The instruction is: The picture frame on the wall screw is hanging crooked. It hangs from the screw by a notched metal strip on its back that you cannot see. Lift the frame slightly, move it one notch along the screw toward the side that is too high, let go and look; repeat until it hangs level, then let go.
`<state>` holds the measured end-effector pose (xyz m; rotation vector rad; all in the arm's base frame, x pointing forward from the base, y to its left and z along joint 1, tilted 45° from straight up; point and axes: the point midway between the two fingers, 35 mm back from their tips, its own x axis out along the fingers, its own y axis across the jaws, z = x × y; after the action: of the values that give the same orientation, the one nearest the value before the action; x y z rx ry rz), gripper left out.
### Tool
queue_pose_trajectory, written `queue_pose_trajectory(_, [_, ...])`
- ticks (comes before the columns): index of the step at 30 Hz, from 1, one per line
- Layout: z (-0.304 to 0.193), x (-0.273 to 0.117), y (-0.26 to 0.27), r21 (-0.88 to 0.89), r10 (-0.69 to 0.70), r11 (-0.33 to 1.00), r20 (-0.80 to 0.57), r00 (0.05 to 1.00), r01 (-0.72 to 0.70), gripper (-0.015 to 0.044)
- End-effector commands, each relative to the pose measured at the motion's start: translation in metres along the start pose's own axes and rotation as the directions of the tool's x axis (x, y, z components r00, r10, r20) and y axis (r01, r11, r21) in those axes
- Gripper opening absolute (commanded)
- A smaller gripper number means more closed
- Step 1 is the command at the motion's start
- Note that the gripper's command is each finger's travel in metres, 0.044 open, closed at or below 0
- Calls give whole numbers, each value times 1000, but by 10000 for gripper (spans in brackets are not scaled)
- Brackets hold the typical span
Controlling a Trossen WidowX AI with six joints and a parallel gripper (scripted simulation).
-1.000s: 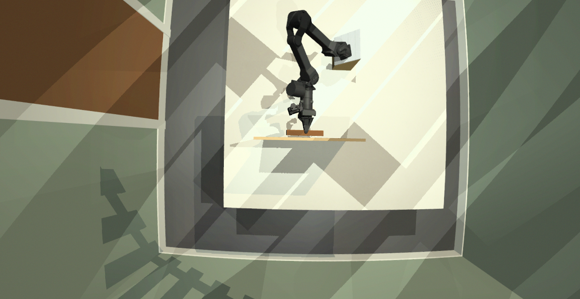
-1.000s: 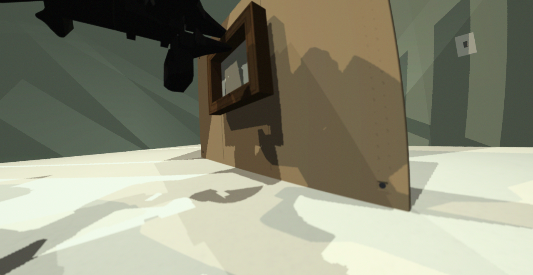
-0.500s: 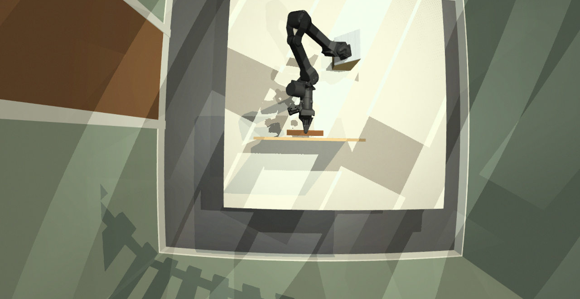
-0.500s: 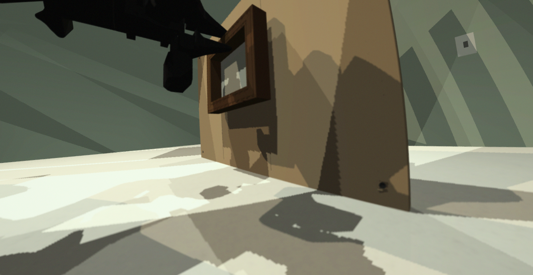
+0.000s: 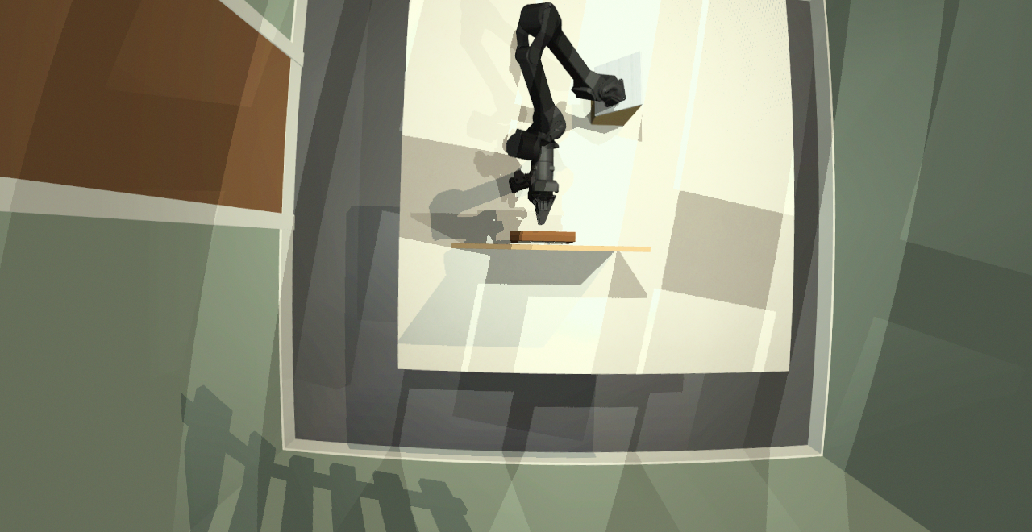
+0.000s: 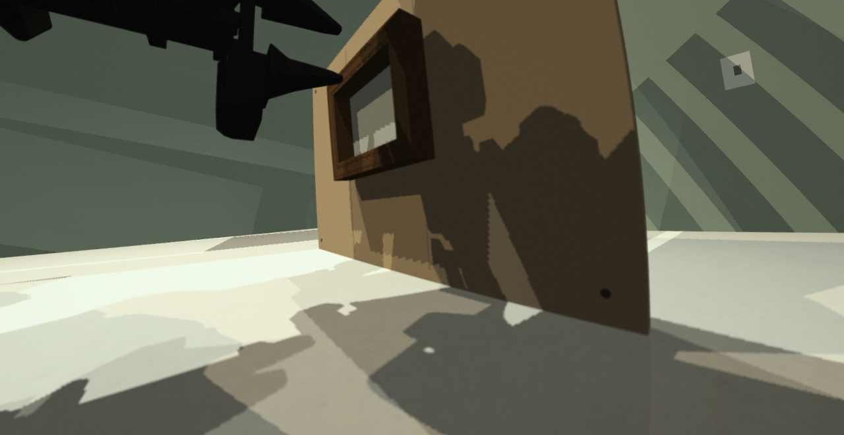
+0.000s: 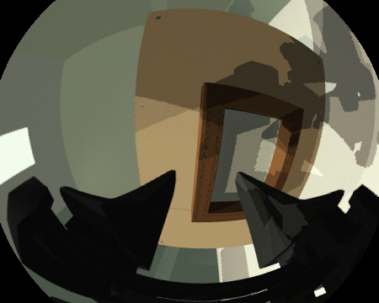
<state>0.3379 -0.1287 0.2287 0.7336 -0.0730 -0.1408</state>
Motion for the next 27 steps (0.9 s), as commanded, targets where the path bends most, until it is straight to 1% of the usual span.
queue_pose_trajectory(1, [-1, -30, 0, -47, 5, 999, -5, 1000, -6, 260])
queue_pose_trajectory(5, [-6, -62, -3, -101, 9, 995, -6, 1000, -10, 260])
queue_pose_trajectory(7, [-8, -67, -3, -110, 10, 994, -7, 1000, -11, 260])
queue_pose_trajectory(9, [-2, -61, -1, -97, 9, 995, 6, 1000, -9, 260])
queue_pose_trajectory(10, [0, -64, 0, -97, 9, 995, 6, 1000, -9, 260])
queue_pose_trajectory(17, [10, -109, 18, -106, 9, 994, -2, 1000, -9, 260])
queue_pose_trajectory(23, [2, -147, 34, -112, 8, 994, -8, 1000, -8, 260])
queue_pose_trajectory(27, [-2, -156, 38, -113, 7, 994, -10, 1000, -8, 260])
